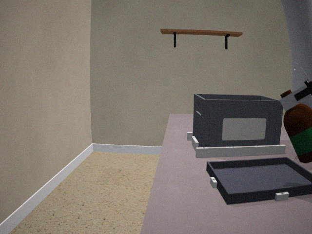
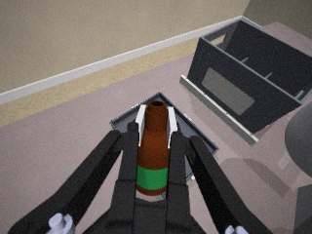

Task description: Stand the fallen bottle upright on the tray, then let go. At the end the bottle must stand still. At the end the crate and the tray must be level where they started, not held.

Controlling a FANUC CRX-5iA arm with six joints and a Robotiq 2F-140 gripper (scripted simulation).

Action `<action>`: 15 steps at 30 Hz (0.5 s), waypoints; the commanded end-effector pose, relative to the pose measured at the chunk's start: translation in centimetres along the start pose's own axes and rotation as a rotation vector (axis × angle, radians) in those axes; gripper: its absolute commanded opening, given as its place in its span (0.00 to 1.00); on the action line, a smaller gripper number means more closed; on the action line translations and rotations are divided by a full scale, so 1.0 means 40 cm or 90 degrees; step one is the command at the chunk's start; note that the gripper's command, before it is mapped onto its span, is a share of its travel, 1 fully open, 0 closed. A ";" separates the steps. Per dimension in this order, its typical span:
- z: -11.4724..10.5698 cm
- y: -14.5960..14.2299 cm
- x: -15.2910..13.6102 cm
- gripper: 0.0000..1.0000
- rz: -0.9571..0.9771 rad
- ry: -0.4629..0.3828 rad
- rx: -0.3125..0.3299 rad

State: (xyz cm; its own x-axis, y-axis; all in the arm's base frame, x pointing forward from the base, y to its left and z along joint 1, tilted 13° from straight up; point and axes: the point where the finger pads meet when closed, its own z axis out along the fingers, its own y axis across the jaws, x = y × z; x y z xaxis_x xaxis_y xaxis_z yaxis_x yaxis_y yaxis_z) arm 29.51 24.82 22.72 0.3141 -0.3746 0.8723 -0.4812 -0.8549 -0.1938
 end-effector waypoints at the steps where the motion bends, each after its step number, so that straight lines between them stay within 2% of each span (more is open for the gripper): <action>1: -0.001 0.000 -0.001 0.00 0.000 0.009 0.000; 15: -0.002 -0.001 -0.002 0.00 0.001 0.040 0.002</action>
State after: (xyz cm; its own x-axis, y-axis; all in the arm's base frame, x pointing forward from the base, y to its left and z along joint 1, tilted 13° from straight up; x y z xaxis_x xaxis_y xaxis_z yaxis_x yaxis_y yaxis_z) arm 29.43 24.91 22.68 0.2642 -0.3531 0.8975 -0.4786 -0.8559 -0.1959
